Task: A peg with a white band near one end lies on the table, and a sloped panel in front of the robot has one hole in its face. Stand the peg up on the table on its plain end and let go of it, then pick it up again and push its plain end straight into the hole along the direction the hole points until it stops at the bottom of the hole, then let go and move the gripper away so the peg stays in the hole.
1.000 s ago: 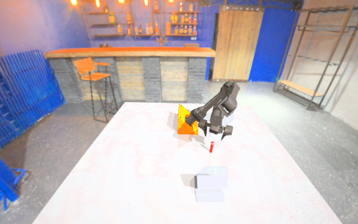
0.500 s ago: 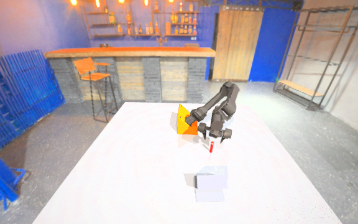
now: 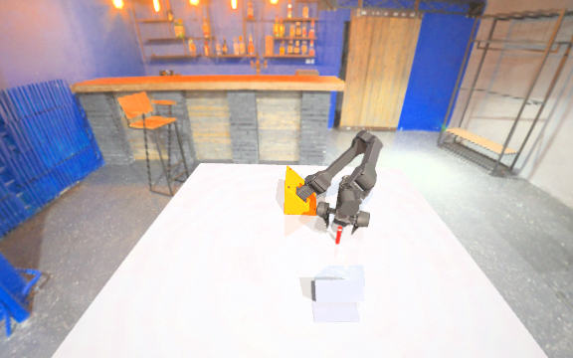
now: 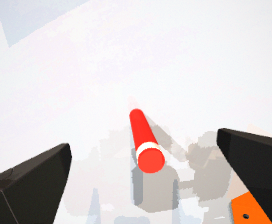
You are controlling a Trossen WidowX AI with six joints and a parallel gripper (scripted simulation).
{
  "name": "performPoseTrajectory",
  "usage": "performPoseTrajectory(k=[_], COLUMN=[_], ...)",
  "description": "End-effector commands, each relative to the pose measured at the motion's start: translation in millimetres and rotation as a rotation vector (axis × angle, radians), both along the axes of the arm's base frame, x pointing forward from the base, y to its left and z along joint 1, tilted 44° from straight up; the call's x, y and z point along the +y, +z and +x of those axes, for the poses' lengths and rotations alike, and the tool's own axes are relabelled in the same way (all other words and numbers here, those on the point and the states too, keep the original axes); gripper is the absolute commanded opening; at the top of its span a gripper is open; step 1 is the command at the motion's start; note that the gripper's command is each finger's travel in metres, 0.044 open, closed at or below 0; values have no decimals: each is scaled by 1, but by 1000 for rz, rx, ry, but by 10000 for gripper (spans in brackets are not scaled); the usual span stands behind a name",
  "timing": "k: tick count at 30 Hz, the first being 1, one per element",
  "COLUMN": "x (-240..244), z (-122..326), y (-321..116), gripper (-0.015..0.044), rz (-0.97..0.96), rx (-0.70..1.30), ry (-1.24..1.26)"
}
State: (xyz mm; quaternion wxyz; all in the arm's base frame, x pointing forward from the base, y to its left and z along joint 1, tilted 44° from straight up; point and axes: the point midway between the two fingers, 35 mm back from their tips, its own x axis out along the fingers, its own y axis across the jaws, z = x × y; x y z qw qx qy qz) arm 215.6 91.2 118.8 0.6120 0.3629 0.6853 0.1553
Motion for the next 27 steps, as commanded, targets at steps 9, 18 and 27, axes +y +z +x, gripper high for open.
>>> performPoseTrajectory(k=[9,18,27], x=[14,19,19], z=[-3,-2,-2], y=[-15,-18,-18], gripper=[440,414,177], rz=[7,6,6], rx=[8,1,1], ry=[-5,1,1])
